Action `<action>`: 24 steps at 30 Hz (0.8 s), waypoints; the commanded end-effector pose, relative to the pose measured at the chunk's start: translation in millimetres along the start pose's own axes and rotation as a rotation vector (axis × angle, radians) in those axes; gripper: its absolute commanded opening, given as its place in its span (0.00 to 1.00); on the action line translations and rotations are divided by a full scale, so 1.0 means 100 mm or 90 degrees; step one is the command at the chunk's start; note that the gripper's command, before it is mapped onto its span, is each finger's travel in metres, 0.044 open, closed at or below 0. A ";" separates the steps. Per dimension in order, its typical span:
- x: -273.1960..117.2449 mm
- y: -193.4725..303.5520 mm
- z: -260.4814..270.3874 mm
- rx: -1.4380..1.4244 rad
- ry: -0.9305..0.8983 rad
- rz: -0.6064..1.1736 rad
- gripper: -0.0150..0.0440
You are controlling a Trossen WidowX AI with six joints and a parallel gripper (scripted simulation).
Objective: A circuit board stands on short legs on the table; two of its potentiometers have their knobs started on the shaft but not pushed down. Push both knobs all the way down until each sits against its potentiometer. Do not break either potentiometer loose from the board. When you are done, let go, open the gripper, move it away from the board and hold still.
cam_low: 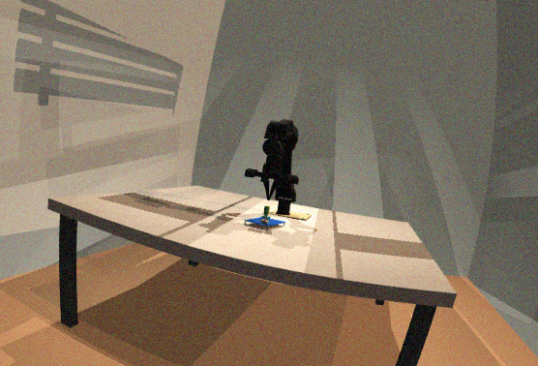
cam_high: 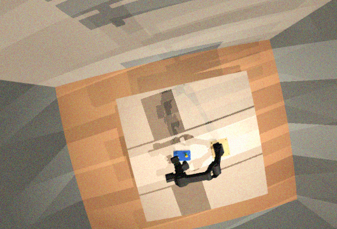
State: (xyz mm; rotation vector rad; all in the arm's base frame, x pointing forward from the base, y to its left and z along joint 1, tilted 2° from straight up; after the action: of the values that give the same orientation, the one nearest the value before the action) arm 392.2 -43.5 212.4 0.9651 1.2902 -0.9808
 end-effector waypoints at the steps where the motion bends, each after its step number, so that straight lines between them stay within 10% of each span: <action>1: 0.07 -0.01 0.00 0.003 -0.003 -0.004 0.25; 24: 0.18 -0.01 0.00 0.003 -0.003 -0.004 0.25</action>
State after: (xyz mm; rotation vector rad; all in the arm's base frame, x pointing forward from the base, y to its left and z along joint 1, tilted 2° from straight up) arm 391.9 -44.1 195.9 0.9646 1.2940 -0.9845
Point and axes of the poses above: the point midway between the two fingers, 35 mm back from their tips, its own x axis out along the fingers, its own z axis across the jaws, y = z × x, the point moved 7 cm from there along -x, back along the fingers, and after that the axes turned 15 degrees about -x, right-handed, at the moved point
